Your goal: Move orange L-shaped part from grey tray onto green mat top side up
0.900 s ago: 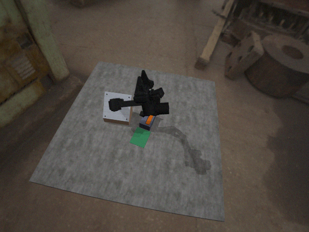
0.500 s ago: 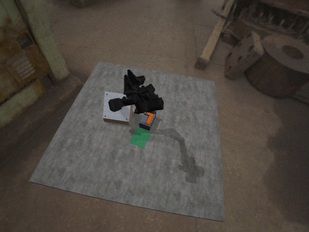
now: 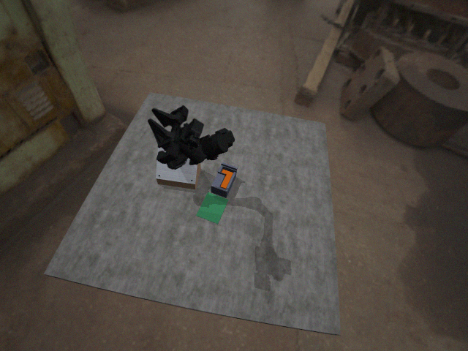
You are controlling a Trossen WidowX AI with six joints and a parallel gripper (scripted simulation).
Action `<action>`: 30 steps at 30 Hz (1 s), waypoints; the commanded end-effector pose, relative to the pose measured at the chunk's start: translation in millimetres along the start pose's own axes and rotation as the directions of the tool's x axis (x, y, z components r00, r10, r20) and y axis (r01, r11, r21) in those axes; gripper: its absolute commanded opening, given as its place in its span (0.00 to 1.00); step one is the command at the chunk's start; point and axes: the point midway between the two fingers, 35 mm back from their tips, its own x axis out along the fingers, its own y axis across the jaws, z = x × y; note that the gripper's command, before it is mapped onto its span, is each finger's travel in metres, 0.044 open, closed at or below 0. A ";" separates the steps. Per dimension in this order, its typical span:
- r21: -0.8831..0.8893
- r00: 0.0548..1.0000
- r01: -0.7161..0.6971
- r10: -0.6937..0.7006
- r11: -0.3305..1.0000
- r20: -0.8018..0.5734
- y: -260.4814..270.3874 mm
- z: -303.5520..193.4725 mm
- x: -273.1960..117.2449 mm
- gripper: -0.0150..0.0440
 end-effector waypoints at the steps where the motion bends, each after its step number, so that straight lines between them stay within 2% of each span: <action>1: 0.013 0.985 -0.087 0.088 0.996 -0.145 16.4 -45.4 22.3 0.56; 5: 0.090 0.933 -0.213 0.230 0.973 -0.277 38.3 -88.5 34.5 0.56; 13: 0.150 0.850 -0.305 0.340 0.940 -0.403 66.5 -135.2 36.6 0.56; 16: 0.195 0.768 -0.354 0.403 0.915 -0.498 87.8 -173.4 30.2 0.56; 23: 0.341 0.440 -0.466 0.548 0.816 -0.712 150.3 -267.4 -29.0 0.56; 30: 0.509 0.009 -0.556 0.618 0.657 -0.786 200.6 -321.3 -150.0 0.56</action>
